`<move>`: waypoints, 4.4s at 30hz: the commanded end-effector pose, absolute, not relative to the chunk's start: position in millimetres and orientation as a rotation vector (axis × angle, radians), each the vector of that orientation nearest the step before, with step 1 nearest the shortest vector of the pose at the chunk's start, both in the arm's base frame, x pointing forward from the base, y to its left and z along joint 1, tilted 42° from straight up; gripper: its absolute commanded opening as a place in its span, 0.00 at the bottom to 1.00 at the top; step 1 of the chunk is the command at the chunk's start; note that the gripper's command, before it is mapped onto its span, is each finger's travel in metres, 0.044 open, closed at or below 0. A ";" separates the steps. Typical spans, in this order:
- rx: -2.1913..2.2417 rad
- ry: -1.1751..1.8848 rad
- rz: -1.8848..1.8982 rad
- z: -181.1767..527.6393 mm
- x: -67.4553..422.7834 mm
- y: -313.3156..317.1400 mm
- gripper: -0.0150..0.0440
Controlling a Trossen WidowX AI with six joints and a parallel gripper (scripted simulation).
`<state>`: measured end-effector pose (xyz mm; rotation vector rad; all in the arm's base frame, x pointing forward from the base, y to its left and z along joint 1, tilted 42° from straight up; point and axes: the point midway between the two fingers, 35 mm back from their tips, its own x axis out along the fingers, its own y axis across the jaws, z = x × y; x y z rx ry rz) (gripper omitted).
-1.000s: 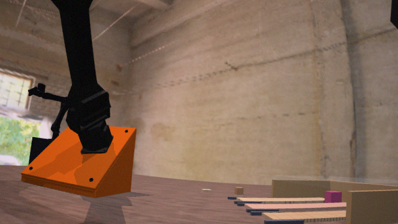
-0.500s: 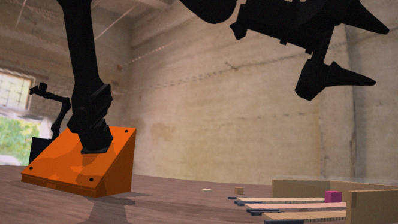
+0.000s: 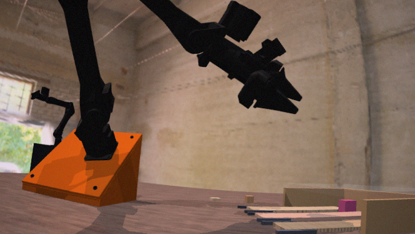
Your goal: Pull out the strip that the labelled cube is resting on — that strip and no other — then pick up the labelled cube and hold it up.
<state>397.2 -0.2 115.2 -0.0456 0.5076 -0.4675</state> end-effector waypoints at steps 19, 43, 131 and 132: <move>-0.670 0.680 -0.339 72.3 327.2 33.2 0.89; -0.625 1.636 -0.528 63.1 393.1 -131.0 0.25; -0.626 1.643 -0.531 12.1 380.3 -181.0 0.25; -0.626 1.643 -0.531 12.1 380.3 -181.0 0.25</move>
